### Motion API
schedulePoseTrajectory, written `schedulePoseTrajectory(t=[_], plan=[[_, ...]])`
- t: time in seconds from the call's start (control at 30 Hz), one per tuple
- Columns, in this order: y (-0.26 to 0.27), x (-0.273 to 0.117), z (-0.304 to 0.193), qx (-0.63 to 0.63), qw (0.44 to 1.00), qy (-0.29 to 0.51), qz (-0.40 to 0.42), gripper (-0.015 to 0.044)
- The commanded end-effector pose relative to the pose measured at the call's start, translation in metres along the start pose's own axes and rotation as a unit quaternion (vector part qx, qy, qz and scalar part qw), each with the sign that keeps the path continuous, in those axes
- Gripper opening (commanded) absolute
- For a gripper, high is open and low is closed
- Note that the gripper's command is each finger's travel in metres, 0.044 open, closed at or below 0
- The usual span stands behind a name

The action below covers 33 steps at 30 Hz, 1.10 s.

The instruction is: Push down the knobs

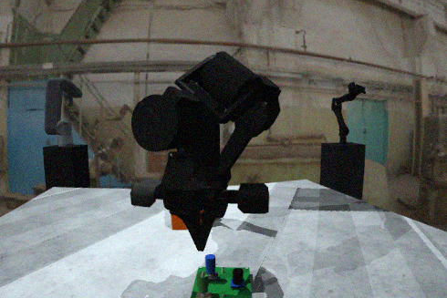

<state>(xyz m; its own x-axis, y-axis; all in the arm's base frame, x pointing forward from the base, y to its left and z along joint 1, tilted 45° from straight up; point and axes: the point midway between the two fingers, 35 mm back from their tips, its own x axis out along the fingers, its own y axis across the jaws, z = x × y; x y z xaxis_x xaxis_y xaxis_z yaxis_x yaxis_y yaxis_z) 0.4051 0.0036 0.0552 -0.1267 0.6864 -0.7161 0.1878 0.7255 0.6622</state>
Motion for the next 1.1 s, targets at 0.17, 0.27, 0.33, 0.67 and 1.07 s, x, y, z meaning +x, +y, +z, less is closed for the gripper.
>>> schedulePoseTrajectory(t=[0.17,0.27,0.33,0.67,1.07], plan=[[0.000,0.020,0.001,0.008,1.000,0.001,0.000,0.0000],[0.000,0.020,0.001,0.008,1.000,0.001,0.000,0.0000],[0.000,0.021,0.001,0.008,1.000,0.001,0.000,0.0000],[0.000,0.036,0.001,0.008,1.000,0.001,0.000,0.0000],[0.000,0.039,0.001,0.008,1.000,0.001,0.000,0.0000]])
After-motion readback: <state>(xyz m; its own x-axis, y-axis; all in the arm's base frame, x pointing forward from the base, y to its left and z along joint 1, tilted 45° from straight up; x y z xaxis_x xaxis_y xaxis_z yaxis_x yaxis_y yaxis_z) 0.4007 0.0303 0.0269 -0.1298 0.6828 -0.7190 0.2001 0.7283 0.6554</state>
